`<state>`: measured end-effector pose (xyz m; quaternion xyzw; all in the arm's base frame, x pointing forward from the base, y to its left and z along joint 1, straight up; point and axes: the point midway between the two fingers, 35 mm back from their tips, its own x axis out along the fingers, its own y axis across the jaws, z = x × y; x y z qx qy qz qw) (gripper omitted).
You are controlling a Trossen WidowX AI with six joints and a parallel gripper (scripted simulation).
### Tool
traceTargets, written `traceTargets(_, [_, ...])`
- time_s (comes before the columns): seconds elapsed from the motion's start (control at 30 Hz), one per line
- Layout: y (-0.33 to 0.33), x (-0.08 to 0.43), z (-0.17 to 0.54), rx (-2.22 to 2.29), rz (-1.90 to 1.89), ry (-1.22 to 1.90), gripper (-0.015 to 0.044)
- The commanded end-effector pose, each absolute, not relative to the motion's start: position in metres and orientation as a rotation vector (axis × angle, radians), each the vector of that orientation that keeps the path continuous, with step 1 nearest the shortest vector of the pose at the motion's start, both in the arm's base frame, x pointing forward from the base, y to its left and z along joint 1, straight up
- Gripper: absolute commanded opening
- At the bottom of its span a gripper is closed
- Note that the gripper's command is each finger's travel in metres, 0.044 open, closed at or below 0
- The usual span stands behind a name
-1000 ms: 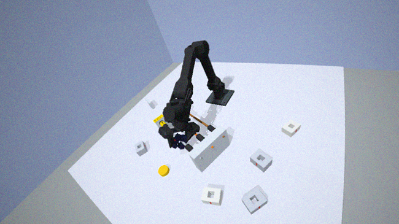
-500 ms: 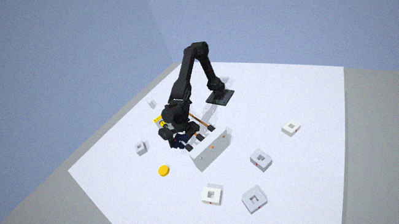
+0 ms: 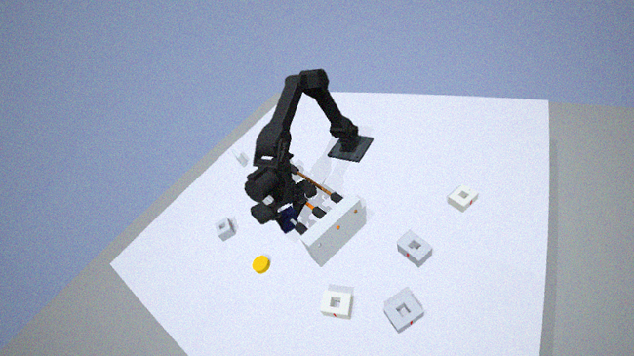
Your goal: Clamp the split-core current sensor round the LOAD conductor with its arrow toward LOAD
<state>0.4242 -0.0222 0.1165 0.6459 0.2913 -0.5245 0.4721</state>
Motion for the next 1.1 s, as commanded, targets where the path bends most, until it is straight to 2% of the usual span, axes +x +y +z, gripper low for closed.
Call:
traceTargets(0.0, [-0.0223,0.4249,0.1167,1.583,-1.277,0.703,0.0000])
traceTargets(0.33, [-0.0223,0.4252,0.1165,1.580,-1.286,0.716,0.0000])
traceTargets(0.7, [-0.0223,0.4238,0.1142,1.525,-1.462,0.943,0.0000])
traceTargets(1.07, [-0.0223,0.4237,0.1134,1.525,-1.466,0.947,0.0000])
